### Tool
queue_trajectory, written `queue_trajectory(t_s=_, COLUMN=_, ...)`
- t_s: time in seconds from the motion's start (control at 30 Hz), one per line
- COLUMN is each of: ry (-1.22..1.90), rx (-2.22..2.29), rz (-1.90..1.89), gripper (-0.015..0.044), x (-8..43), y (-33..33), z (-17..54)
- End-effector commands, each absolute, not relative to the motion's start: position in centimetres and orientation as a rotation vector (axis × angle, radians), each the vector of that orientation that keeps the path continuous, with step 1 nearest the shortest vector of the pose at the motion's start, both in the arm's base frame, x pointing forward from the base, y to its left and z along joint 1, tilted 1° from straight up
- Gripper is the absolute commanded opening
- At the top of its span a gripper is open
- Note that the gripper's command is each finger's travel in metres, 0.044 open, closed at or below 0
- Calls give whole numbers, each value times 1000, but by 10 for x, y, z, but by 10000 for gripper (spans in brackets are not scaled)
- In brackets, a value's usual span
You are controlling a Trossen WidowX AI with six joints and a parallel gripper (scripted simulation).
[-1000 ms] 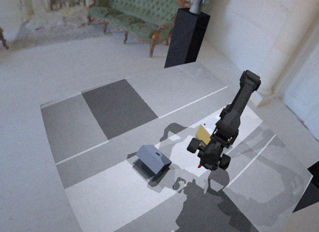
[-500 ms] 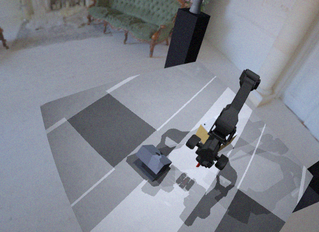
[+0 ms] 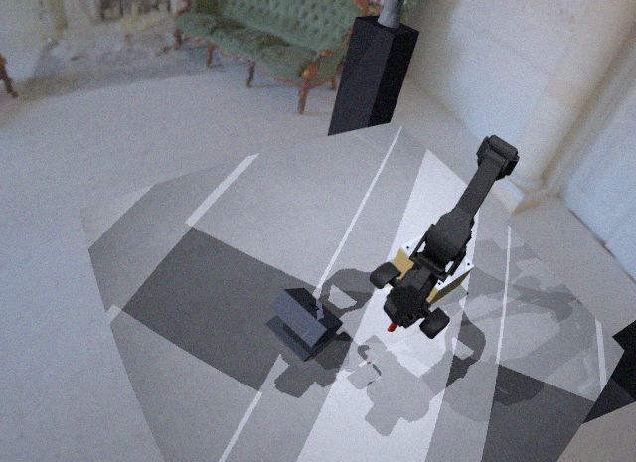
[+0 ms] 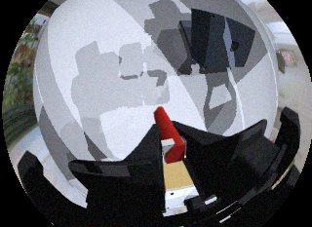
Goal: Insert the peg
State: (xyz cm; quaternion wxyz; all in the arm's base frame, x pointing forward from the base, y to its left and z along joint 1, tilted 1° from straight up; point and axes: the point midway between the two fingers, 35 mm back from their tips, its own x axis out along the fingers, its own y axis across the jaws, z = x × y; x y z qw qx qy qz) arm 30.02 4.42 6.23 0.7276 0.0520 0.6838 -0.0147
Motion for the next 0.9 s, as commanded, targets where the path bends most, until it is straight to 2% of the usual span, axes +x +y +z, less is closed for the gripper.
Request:
queue_trajectory(t_s=0.0, ry=1487, rx=163, rz=-57, gripper=0, x=301, y=43, z=66)
queue_trajectory(t_s=0.87, ry=1414, rx=463, rz=-264, gripper=0, x=304, y=25, z=68)
